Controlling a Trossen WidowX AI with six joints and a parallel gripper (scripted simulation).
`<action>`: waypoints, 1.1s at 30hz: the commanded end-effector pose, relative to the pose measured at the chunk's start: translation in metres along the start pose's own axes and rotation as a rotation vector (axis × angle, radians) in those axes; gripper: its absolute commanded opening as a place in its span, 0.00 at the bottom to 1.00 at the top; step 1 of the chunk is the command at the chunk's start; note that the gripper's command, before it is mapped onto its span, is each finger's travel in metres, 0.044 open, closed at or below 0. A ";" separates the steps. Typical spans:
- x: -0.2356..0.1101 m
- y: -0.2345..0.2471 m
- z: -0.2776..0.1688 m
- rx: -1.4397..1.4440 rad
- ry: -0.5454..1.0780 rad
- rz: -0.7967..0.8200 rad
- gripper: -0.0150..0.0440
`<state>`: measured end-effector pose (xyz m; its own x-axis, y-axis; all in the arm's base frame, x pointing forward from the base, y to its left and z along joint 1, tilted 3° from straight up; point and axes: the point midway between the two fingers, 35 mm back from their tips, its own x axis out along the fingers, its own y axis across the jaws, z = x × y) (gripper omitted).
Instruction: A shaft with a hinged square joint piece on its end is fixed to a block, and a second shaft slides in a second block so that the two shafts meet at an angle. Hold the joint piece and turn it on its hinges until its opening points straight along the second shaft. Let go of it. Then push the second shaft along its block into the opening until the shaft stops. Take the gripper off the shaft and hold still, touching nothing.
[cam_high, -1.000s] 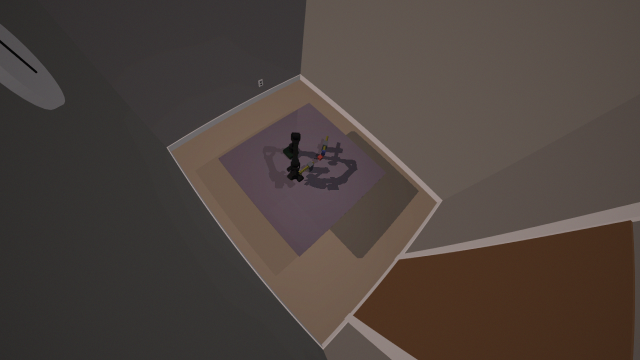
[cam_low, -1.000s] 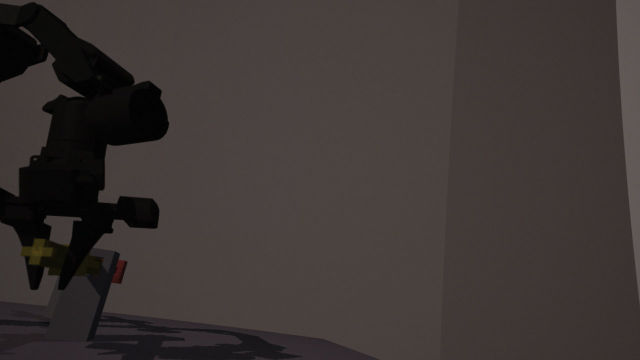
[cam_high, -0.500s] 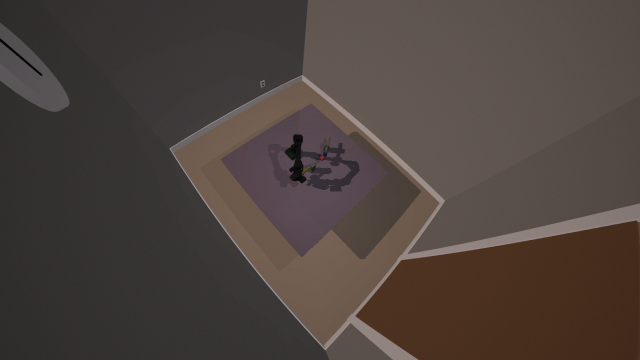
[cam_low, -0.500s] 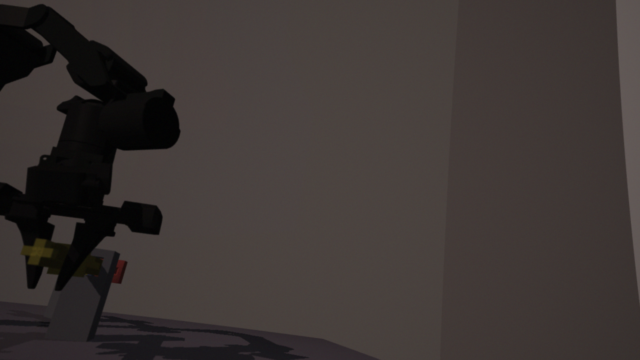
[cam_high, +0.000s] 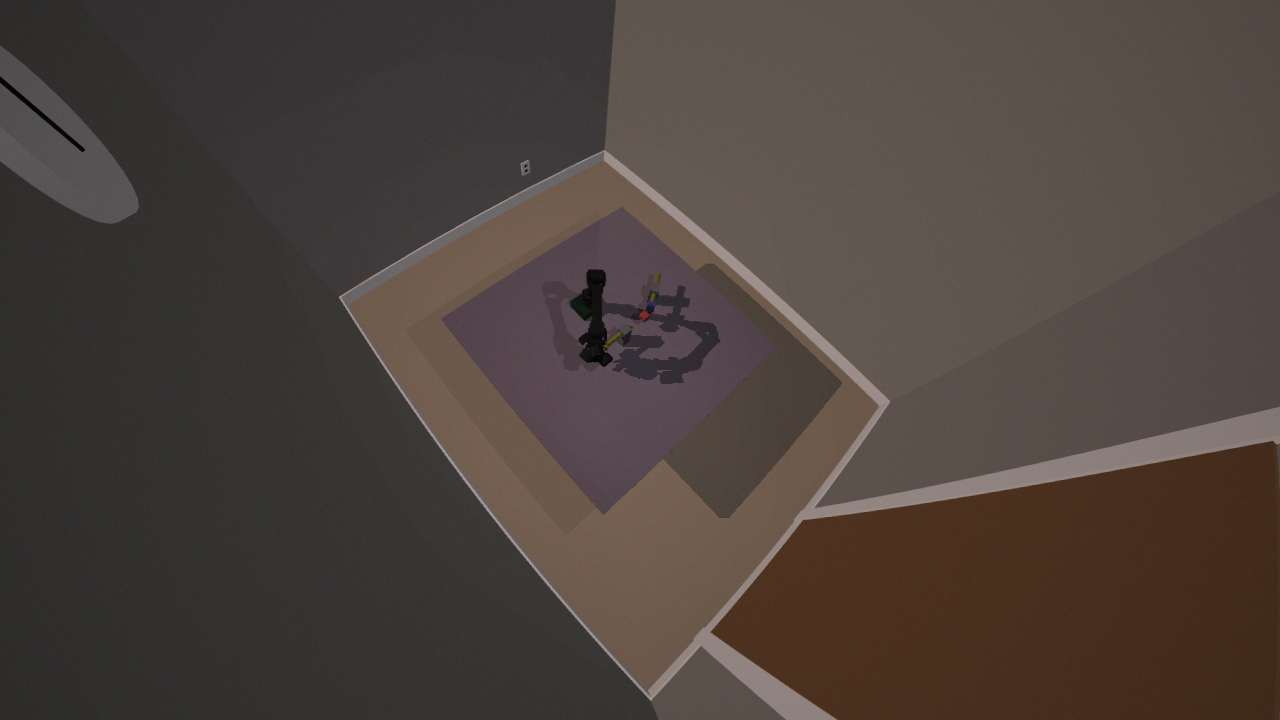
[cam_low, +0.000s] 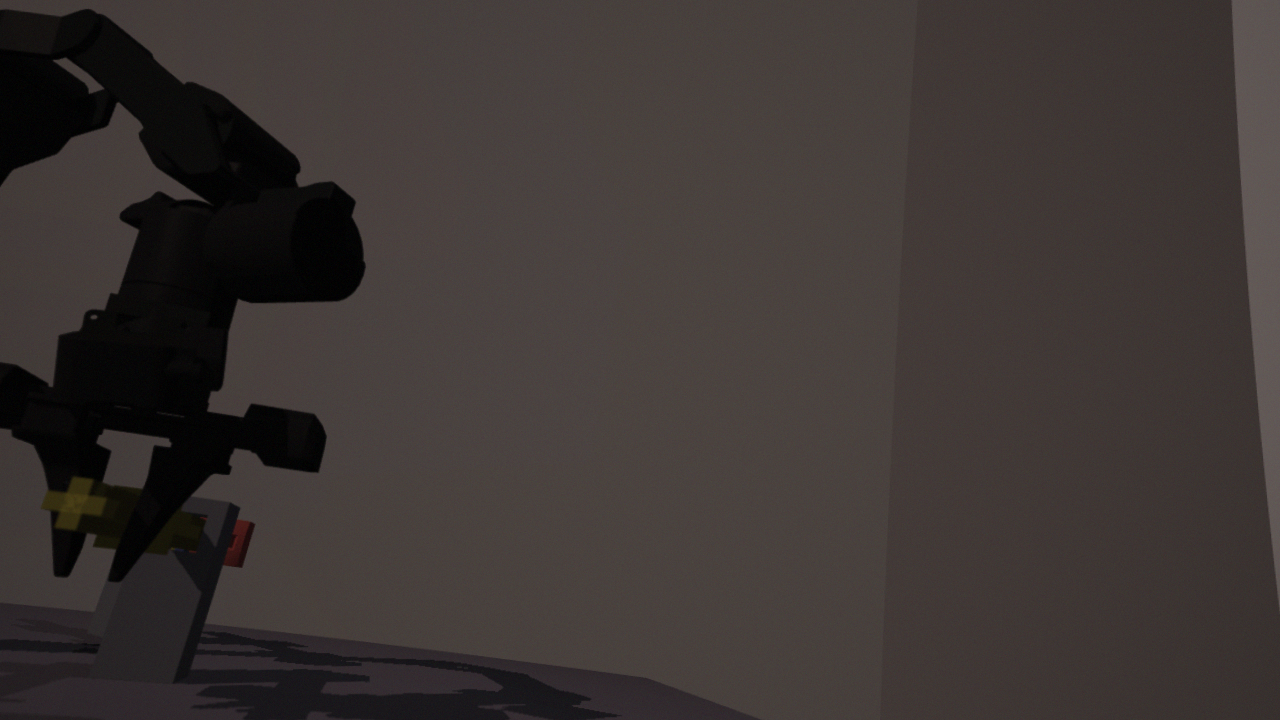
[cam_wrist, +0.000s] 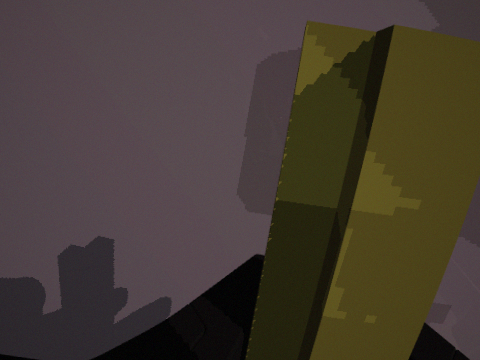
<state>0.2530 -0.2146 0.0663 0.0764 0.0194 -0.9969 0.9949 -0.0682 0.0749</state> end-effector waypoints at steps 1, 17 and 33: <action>0.000 0.000 -0.002 0.000 0.000 -0.001 0.25; 0.000 0.001 -0.024 0.004 -0.002 -0.019 0.25; 0.000 0.001 -0.048 0.005 -0.001 -0.020 0.25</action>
<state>0.2563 -0.1713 0.0670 0.0555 0.0244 -0.9982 0.9962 -0.0690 0.0537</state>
